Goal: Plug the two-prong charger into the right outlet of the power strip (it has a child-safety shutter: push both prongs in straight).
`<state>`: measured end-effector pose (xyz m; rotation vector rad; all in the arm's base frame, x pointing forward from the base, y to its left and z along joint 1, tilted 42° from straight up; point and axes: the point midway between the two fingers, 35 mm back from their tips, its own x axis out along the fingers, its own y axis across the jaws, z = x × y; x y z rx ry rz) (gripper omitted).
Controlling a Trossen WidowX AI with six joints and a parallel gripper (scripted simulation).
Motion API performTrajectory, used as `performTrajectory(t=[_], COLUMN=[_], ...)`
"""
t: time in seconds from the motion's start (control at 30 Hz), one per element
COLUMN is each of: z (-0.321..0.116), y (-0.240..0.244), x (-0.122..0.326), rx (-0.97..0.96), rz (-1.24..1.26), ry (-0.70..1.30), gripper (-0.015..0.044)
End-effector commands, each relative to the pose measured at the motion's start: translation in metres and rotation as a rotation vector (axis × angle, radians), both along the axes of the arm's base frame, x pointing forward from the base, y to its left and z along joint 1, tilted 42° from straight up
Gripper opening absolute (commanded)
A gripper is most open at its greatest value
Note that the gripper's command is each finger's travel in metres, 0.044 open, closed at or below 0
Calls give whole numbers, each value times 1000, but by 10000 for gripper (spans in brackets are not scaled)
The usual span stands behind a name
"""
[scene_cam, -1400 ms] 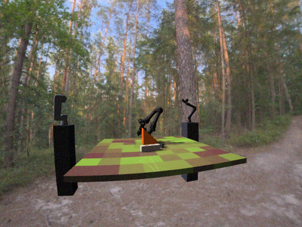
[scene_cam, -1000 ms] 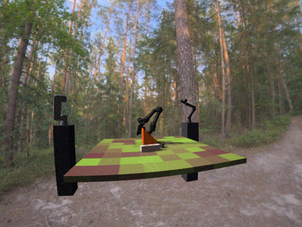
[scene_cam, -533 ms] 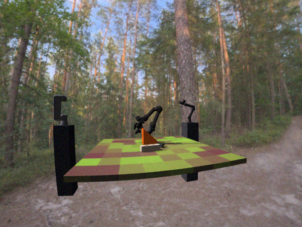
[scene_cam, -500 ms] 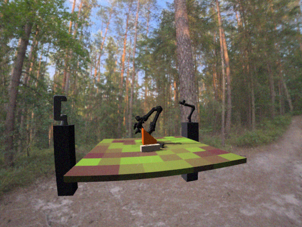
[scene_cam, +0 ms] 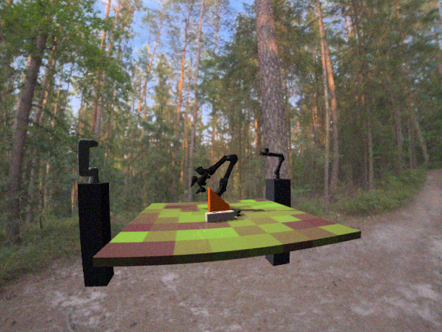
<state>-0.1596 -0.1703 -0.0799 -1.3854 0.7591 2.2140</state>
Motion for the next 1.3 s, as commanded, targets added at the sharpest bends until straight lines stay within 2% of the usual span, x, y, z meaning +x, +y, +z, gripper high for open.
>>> performTrajectory(t=[0.0, 0.6, 1.27], z=[2, 5, 14], y=[-13, -50, -69], x=[9, 70, 147], rx=[6, 70, 134], rz=[101, 576, 1103], ry=[-24, -150, -260], gripper=[440, 440, 440])
